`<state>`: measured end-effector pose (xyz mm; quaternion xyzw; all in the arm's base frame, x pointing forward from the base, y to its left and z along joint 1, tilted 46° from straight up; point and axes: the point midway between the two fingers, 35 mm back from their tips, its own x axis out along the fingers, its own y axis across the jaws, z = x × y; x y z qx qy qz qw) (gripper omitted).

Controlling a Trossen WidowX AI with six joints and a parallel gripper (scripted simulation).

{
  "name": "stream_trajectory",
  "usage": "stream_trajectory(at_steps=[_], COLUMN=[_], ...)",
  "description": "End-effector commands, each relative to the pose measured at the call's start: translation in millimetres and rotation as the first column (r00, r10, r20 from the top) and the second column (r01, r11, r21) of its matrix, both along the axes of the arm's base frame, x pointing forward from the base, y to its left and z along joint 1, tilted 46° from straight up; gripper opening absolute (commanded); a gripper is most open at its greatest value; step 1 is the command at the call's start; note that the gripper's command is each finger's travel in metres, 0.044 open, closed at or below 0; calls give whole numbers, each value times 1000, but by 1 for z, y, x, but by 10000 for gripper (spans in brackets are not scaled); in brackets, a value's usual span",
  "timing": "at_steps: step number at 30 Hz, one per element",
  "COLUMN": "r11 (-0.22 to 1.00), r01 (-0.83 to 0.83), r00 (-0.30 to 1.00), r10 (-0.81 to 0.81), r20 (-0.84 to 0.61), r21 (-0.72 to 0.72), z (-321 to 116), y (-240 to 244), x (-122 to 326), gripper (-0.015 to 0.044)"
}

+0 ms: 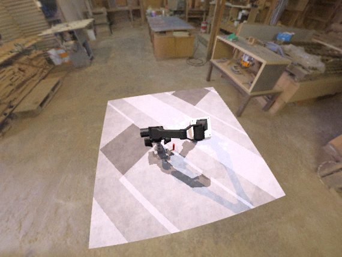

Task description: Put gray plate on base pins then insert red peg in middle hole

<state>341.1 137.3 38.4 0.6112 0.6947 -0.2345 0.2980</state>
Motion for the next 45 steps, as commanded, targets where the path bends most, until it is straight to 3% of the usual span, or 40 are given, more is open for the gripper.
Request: stream_trajectory(at_steps=[1, 25, 38, 45], r11=[1000, 1000, 1000, 1000], r01=[1, 1, 1, 1], r00=[1000, 1000, 1000, 1000], r10=[-1, -1, -1, -1], r20=[-11, -11, -11, -11], r21=[3, 6, 6, 6], z=[-7, -32, -32, -32], y=[5, 31, 31, 31], x=[-2, -6, -6, -6], gripper=[440, 440, 99, 52])
